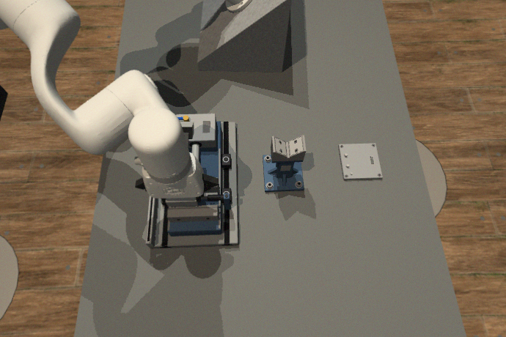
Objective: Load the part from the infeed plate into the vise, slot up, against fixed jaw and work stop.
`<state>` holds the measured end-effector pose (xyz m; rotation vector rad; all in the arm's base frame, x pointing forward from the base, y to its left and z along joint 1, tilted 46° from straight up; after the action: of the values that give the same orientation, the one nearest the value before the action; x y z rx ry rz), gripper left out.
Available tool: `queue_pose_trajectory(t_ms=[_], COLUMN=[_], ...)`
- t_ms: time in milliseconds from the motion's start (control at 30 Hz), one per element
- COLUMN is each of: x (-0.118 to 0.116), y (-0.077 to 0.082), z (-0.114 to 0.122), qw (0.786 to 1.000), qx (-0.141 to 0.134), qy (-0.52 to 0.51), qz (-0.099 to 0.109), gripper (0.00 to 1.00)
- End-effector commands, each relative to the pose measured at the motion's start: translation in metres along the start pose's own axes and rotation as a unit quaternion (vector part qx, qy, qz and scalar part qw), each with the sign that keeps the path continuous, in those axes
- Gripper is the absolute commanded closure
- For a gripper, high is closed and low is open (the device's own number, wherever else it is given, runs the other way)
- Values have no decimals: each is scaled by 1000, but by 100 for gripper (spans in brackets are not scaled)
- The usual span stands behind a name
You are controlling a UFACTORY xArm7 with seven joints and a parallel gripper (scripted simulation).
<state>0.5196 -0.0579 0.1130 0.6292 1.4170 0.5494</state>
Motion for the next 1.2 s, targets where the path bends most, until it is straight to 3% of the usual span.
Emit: queue_pose_trajectory(t_ms=[0,1167], x=[1,1], y=[1,-8], z=[1,1], qw=[1000,1000], qx=[-3,-3], qy=[0,0], qz=[1,1], gripper=[100,100])
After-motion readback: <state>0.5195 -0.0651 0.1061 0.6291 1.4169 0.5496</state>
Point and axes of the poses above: the point where the finger pads meet when closed, its own y axis back along the fingers, its own x axis across the jaws, z = x × y, the point moved 9 cm from there along y, back along the fingers, and after that the axes turned 7 degrees about -y, right-handed, at the moved point
